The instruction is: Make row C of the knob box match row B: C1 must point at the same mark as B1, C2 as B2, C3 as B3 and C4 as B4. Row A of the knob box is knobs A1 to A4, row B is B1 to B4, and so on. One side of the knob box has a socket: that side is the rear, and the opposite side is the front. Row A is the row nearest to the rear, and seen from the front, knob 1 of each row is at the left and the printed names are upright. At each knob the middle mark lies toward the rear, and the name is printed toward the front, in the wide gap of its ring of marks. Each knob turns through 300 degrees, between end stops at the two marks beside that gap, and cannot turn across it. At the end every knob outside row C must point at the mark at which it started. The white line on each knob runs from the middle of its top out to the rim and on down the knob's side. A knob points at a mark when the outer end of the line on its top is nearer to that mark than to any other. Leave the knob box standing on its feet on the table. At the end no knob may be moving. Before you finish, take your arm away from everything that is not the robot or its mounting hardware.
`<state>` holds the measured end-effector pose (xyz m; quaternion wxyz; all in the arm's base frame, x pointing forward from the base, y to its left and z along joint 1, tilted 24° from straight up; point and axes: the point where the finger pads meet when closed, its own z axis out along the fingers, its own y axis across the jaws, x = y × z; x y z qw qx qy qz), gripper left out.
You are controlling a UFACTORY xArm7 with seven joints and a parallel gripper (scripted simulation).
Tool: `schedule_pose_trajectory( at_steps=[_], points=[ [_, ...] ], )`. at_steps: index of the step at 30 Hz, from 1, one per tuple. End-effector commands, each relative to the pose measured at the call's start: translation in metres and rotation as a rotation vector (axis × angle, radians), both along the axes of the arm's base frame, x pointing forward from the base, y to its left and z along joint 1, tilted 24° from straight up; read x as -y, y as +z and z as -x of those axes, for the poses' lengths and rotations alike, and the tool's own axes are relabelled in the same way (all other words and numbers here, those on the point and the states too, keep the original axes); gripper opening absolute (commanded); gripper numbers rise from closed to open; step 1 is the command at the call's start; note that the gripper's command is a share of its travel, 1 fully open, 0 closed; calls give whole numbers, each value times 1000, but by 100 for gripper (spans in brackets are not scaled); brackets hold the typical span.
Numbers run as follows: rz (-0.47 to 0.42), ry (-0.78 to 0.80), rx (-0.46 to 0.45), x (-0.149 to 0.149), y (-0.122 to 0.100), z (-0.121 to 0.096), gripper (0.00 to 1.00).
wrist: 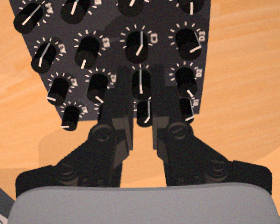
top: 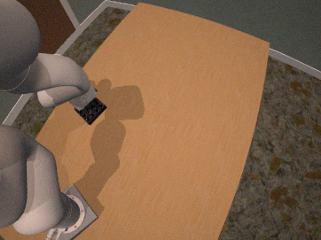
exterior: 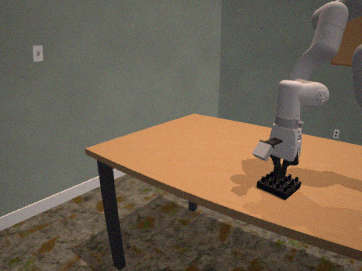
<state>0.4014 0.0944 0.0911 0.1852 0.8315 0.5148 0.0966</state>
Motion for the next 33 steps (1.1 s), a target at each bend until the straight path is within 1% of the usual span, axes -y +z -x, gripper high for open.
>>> schedule_pose_trajectory(
  at_steps=[1,24,33],
  points=[
    [0,1,2,-1,1,-1,8],
    [1,4,1,-1,1,-1,8],
    [12,34,-6,-1,1,-1,8]
  ],
)
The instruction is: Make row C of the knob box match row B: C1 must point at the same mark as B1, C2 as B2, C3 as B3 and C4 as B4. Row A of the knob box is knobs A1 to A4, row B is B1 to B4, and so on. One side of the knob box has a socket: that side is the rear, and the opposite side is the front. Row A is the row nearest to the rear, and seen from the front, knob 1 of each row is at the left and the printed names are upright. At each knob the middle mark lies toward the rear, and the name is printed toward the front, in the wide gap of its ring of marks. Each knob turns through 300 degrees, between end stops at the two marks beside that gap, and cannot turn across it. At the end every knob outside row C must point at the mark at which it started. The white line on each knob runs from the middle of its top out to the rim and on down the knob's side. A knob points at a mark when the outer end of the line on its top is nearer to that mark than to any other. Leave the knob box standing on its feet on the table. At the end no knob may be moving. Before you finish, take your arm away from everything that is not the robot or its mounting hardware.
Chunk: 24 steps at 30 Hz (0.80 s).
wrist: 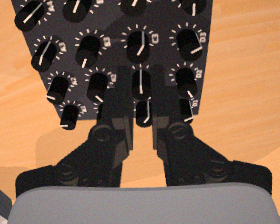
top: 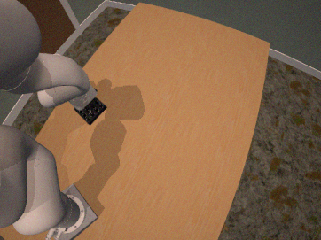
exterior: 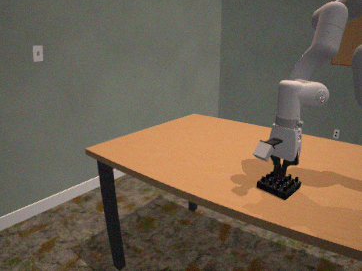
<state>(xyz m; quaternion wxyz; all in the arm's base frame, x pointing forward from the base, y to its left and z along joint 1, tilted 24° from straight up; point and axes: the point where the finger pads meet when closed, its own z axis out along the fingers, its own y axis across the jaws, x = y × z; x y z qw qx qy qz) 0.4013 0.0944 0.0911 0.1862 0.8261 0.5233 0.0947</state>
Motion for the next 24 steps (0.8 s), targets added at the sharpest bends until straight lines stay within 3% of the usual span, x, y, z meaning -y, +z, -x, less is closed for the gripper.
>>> schedule_pose_trajectory(
  at_steps=[1,24],
  points=[
    [7,21,-3,-1,1,-1,8],
    [106,276,-61,-1,1,-1,8]
  ],
)
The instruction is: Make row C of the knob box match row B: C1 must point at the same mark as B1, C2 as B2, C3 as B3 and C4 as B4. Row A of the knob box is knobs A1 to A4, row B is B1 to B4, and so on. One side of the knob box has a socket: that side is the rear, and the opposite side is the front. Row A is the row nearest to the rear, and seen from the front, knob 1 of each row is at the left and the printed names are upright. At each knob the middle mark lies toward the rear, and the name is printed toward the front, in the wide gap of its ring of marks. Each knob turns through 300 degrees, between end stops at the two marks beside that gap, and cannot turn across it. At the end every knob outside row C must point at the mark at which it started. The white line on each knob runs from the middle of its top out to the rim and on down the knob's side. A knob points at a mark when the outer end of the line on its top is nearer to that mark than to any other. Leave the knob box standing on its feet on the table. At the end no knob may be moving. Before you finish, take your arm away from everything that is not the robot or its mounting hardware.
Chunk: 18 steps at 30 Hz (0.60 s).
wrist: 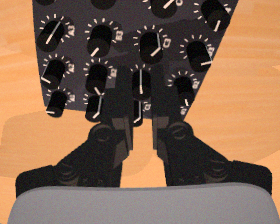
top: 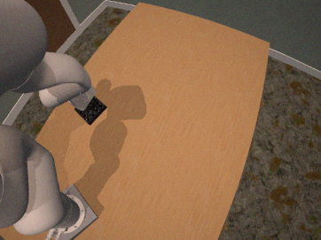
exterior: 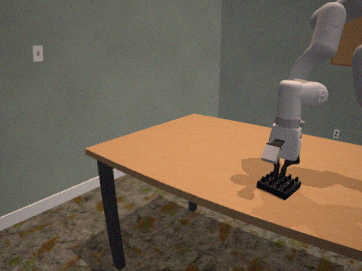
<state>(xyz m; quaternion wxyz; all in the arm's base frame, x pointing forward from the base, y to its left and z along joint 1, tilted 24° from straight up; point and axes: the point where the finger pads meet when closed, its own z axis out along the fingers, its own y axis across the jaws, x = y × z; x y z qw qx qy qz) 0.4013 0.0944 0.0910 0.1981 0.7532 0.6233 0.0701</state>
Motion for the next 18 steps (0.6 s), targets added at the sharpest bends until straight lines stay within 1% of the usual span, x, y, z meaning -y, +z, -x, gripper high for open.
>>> schedule_pose_trajectory(
  at_steps=[1,16,18],
  points=[
    [14,45,-9,-1,1,-1,8],
    [143,377,-86,-1,1,-1,8],
    [143,377,-86,-1,1,-1,8]
  ],
)
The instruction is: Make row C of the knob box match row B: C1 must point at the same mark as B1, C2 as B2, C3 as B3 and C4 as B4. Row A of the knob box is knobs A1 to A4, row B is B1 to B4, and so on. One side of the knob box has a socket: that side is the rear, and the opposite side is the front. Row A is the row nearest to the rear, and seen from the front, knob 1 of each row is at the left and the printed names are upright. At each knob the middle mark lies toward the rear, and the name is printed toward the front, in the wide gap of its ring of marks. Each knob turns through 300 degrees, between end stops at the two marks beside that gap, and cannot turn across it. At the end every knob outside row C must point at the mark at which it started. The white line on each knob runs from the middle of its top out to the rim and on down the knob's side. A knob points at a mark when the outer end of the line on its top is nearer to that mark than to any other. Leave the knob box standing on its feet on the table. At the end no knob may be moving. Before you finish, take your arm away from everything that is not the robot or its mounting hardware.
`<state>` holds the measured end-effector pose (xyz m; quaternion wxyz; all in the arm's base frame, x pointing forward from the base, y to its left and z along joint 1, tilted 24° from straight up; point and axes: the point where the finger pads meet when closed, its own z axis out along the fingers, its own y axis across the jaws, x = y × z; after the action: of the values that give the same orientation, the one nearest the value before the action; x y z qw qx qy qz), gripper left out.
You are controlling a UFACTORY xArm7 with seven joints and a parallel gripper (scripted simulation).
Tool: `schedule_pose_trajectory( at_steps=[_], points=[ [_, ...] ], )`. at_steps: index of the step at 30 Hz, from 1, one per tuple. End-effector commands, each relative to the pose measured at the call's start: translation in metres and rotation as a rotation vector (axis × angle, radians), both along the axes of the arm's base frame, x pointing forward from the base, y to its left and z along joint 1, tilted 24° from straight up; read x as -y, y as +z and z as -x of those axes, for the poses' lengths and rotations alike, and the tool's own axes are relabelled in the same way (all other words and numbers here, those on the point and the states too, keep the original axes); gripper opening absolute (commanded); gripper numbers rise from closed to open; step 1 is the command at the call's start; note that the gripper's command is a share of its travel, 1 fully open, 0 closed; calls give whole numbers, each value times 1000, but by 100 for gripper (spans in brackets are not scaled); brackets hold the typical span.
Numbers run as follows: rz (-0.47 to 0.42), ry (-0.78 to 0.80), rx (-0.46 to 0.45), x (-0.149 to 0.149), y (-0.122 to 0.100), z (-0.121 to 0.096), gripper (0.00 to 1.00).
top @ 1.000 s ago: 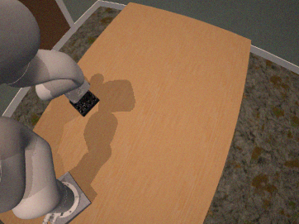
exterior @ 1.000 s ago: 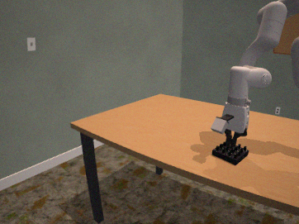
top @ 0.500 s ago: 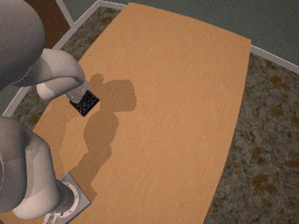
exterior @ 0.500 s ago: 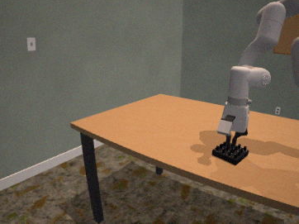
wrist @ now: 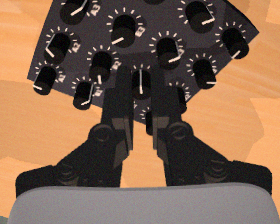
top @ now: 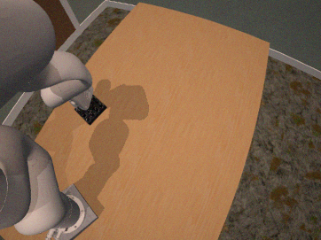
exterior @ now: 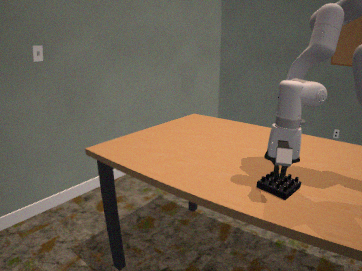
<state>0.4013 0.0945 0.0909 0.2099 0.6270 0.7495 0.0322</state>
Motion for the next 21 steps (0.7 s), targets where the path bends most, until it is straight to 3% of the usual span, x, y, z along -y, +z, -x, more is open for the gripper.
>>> schedule_pose_trajectory(
  at_steps=[1,21],
  points=[
    [19,69,-18,-1,1,-1,8],
    [187,501,-118,-1,1,-1,8]
  ],
)
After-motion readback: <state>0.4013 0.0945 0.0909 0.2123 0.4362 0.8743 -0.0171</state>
